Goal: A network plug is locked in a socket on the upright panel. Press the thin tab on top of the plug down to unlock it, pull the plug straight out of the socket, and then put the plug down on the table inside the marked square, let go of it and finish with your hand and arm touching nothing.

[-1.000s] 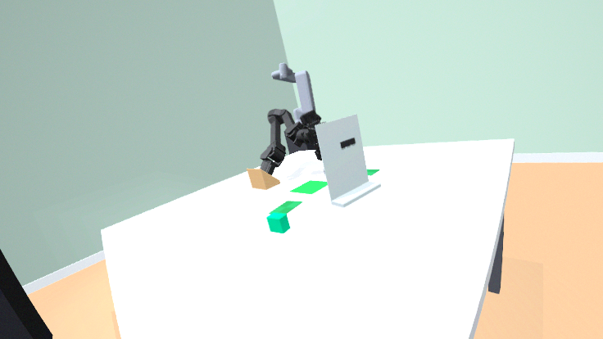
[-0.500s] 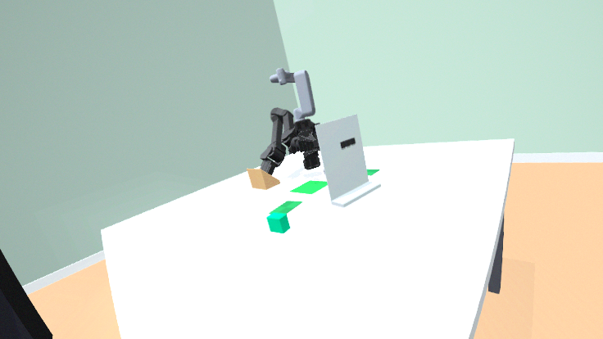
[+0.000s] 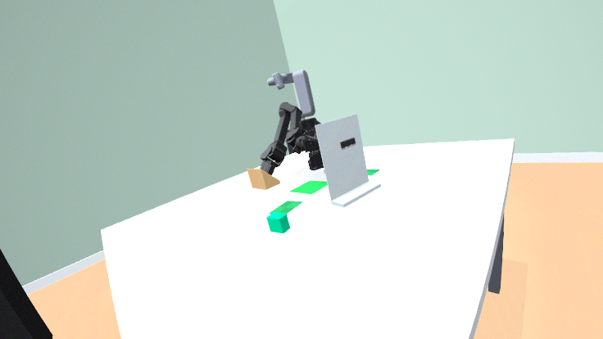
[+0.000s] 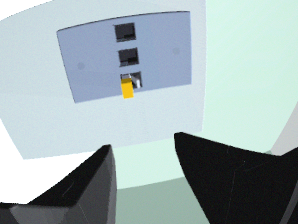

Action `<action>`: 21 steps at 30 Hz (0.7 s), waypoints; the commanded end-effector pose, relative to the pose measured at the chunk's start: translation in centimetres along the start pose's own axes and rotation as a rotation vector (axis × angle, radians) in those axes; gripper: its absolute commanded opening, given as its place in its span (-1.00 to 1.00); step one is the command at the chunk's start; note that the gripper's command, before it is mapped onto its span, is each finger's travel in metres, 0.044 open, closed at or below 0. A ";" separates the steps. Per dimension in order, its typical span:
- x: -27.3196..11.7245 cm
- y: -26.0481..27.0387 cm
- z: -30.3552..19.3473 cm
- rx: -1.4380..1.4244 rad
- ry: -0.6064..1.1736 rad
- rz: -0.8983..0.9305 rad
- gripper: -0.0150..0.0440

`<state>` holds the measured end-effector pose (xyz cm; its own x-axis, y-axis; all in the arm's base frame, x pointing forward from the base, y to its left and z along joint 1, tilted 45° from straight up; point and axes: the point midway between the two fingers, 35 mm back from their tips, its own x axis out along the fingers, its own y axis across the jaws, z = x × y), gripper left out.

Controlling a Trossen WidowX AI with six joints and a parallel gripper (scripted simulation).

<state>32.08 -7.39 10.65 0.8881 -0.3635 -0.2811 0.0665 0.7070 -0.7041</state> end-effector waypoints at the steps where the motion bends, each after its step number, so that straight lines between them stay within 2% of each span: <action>1: 1.2 0.0 0.3 -0.005 -0.003 0.000 0.04; 21: 4.0 0.0 1.1 -0.004 -0.004 -0.001 0.04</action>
<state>35.44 -8.11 10.17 0.8879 -0.3649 -0.2800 0.0684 0.7067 -0.7042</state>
